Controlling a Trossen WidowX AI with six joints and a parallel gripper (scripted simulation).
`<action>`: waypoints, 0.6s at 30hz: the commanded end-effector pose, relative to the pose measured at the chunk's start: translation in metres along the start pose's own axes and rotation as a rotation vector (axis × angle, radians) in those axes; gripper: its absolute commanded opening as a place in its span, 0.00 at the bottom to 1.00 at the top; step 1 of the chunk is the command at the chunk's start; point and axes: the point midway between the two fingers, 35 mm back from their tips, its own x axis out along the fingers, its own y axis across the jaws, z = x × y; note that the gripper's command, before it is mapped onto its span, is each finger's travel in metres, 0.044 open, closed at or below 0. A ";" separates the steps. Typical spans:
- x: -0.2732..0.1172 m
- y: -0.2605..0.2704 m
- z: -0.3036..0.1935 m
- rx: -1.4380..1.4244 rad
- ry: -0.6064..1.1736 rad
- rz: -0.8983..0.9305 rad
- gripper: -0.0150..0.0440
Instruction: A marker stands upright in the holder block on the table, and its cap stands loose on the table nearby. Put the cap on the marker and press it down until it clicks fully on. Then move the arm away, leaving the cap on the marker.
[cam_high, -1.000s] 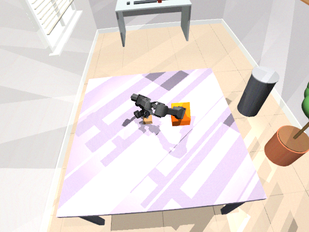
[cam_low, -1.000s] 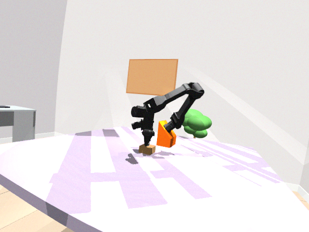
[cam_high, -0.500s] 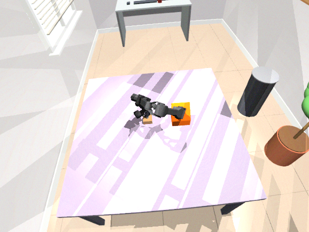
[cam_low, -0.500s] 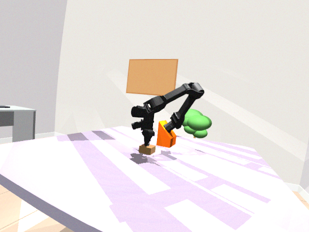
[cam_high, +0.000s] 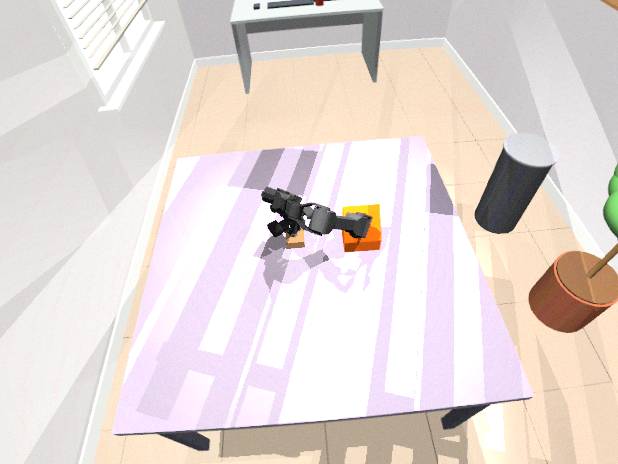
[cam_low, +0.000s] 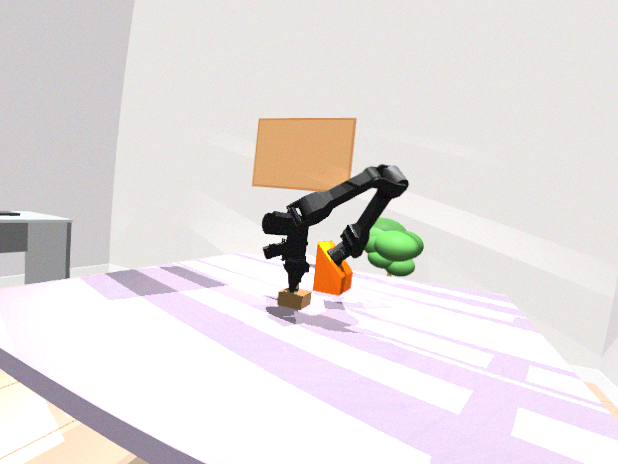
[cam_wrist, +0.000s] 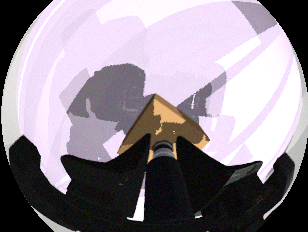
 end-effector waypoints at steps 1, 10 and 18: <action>0.011 0.001 0.000 -0.020 0.014 -0.012 0.25; 0.000 0.000 0.000 0.000 0.000 0.000 0.61; 0.000 0.000 0.000 0.000 0.000 0.000 0.97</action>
